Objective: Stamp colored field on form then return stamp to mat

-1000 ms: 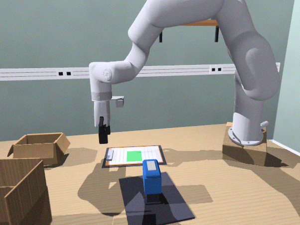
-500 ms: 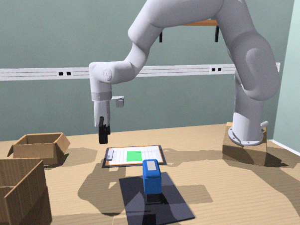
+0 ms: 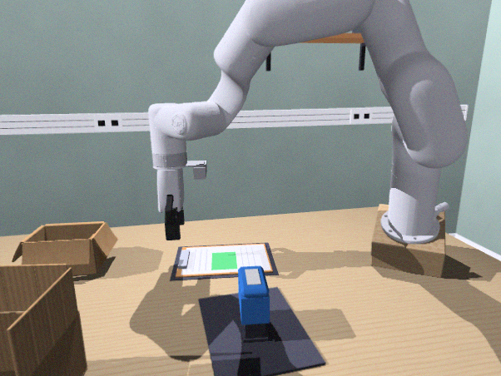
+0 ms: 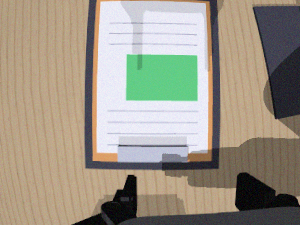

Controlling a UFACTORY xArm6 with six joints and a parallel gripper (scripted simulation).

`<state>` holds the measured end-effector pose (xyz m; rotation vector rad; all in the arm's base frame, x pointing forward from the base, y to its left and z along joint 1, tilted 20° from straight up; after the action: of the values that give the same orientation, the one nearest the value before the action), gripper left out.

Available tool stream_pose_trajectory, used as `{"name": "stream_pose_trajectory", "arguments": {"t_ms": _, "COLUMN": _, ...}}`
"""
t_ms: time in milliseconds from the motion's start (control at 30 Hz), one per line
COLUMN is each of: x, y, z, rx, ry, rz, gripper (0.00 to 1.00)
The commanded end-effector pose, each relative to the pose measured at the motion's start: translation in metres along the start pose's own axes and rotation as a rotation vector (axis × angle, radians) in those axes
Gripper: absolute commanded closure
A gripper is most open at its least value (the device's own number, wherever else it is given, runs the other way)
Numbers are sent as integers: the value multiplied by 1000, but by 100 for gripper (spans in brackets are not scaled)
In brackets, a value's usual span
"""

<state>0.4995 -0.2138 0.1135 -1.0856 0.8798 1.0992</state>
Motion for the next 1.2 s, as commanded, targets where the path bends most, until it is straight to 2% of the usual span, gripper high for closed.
{"name": "stream_pose_trajectory", "arguments": {"t_ms": 0, "x": -3, "y": -2, "z": 0, "rx": -15, "ry": 2, "rz": -5, "gripper": 0}}
{"name": "stream_pose_trajectory", "arguments": {"t_ms": 200, "x": -19, "y": -4, "z": -1, "rx": -240, "ry": -1, "rz": -7, "gripper": 0}}
{"name": "stream_pose_trajectory", "arguments": {"t_ms": 500, "x": -72, "y": -7, "z": -1, "rx": -737, "ry": 9, "rz": -3, "gripper": 0}}
{"name": "stream_pose_trajectory", "arguments": {"t_ms": 567, "x": -72, "y": -7, "z": -1, "rx": -737, "ry": 9, "rz": -3, "gripper": 0}}
{"name": "stream_pose_trajectory", "arguments": {"t_ms": 600, "x": -79, "y": -6, "z": -1, "rx": -886, "ry": 11, "rz": -3, "gripper": 0}}
{"name": "stream_pose_trajectory", "arguments": {"t_ms": 800, "x": -108, "y": -4, "z": 0, "rx": -1162, "ry": 18, "rz": 7, "gripper": 0}}
{"name": "stream_pose_trajectory", "arguments": {"t_ms": 1067, "x": -118, "y": -3, "z": 0, "rx": -1561, "ry": 7, "rz": -3, "gripper": 0}}
{"name": "stream_pose_trajectory", "arguments": {"t_ms": 1167, "x": -118, "y": -3, "z": 0, "rx": -1577, "ry": 5, "rz": -5, "gripper": 0}}
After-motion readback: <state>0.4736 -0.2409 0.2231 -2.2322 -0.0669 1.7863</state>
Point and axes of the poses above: the point where the finger pads meet when closed, its own x axis out along the fingers, its own z axis across the jaws, y = z × x, the point moved 3 cm from there along -x, back along the fingers, and after that the axes turned 13 degrees about -x, right-handed, at the moved point
